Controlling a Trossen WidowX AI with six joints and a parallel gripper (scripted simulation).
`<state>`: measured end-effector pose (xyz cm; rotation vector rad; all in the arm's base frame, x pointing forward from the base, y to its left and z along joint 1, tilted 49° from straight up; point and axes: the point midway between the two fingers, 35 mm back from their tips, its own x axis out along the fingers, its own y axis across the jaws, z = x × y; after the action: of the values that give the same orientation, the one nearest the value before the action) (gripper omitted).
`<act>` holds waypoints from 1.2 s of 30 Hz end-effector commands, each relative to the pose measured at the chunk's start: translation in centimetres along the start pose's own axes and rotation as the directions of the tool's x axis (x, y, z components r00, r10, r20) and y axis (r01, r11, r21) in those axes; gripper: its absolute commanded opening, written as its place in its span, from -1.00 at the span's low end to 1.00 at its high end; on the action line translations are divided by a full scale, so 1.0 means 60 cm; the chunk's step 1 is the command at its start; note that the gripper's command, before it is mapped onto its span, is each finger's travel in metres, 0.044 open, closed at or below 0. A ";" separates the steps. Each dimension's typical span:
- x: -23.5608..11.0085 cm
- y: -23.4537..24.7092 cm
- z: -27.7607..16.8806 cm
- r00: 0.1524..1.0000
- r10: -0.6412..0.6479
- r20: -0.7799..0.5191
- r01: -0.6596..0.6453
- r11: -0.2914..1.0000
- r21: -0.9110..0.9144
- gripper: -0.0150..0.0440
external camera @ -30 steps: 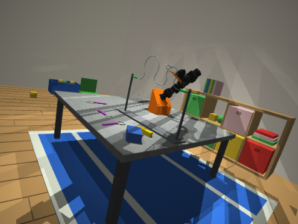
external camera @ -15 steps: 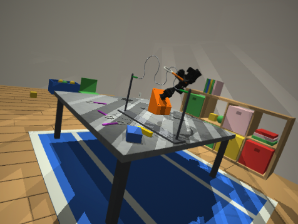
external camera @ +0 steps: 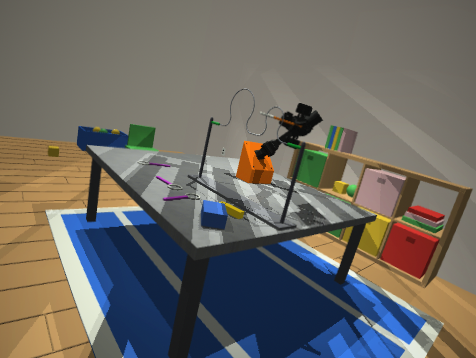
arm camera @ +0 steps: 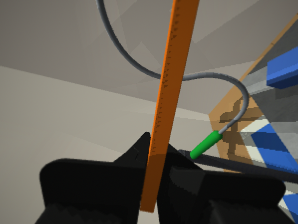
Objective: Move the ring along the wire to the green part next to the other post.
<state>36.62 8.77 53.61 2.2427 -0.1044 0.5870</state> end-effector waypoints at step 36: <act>0.006 0.008 -0.007 0.982 0.178 0.064 -0.189 0.933 0.305 -1.00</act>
<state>36.41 8.26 54.71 2.5934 -0.2654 0.7192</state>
